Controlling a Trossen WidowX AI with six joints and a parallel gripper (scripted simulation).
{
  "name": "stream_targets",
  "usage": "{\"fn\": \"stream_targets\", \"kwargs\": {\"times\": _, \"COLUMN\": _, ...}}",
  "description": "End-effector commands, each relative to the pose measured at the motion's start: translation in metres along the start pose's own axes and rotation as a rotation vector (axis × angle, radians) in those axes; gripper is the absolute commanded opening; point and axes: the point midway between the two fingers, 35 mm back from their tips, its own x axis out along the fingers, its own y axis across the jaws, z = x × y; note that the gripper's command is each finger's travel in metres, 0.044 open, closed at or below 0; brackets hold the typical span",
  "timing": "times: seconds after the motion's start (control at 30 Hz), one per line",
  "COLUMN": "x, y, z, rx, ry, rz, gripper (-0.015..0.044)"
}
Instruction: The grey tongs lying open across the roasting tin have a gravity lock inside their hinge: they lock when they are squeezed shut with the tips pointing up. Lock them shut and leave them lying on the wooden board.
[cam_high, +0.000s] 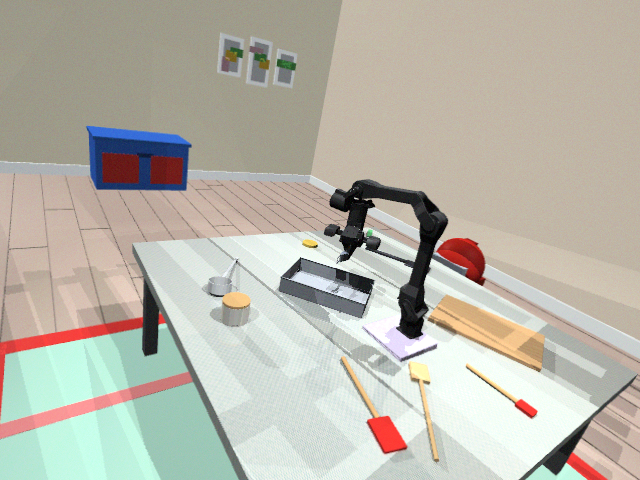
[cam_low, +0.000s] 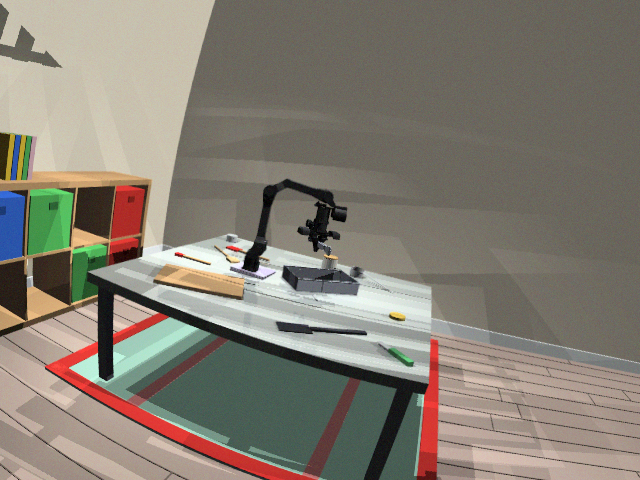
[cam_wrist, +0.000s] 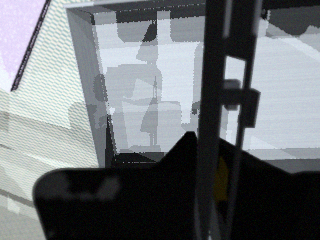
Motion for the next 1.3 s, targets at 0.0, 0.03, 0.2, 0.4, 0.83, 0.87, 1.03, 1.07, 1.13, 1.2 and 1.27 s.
{"fn": "stream_targets", "kwargs": {"times": 0.0, "x": 0.000, "y": 0.002, "z": -0.007, "rx": 0.025, "ry": 0.001, "rz": 0.001, "gripper": -0.0150}}
{"fn": "stream_targets", "kwargs": {"times": 0.03, "x": 0.000, "y": 0.002, "z": -0.010, "rx": 0.035, "ry": 0.004, "rz": 0.001, "gripper": -0.0150}}
{"fn": "stream_targets", "kwargs": {"times": 0.2, "x": 0.000, "y": 0.009, "z": -0.031, "rx": 0.113, "ry": 0.007, "rz": 0.002, "gripper": -0.0150}}
{"fn": "stream_targets", "kwargs": {"times": 0.4, "x": -0.001, "y": 0.019, "z": -0.058, "rx": 0.211, "ry": 0.011, "rz": 0.003, "gripper": -0.0150}}
{"fn": "stream_targets", "kwargs": {"times": 0.83, "x": -0.002, "y": 0.052, "z": -0.112, "rx": 0.429, "ry": 0.022, "rz": 0.004, "gripper": -0.0150}}
{"fn": "stream_targets", "kwargs": {"times": 0.87, "x": -0.002, "y": 0.055, "z": -0.116, "rx": 0.449, "ry": 0.023, "rz": 0.004, "gripper": -0.0150}}
{"fn": "stream_targets", "kwargs": {"times": 1.03, "x": -0.003, "y": 0.071, "z": -0.135, "rx": 0.530, "ry": 0.027, "rz": 0.004, "gripper": -0.0150}}
{"fn": "stream_targets", "kwargs": {"times": 1.07, "x": -0.003, "y": 0.074, "z": -0.138, "rx": 0.547, "ry": 0.028, "rz": 0.003, "gripper": -0.0150}}
{"fn": "stream_targets", "kwargs": {"times": 1.13, "x": -0.003, "y": 0.081, "z": -0.145, "rx": 0.582, "ry": 0.030, "rz": 0.002, "gripper": -0.0150}}
{"fn": "stream_targets", "kwargs": {"times": 1.2, "x": -0.004, "y": 0.088, "z": -0.152, "rx": 0.614, "ry": 0.030, "rz": 0.002, "gripper": -0.0150}}
{"fn": "stream_targets", "kwargs": {"times": 1.27, "x": -0.004, "y": 0.096, "z": -0.158, "rx": 0.645, "ry": 0.031, "rz": 0.002, "gripper": -0.0150}}
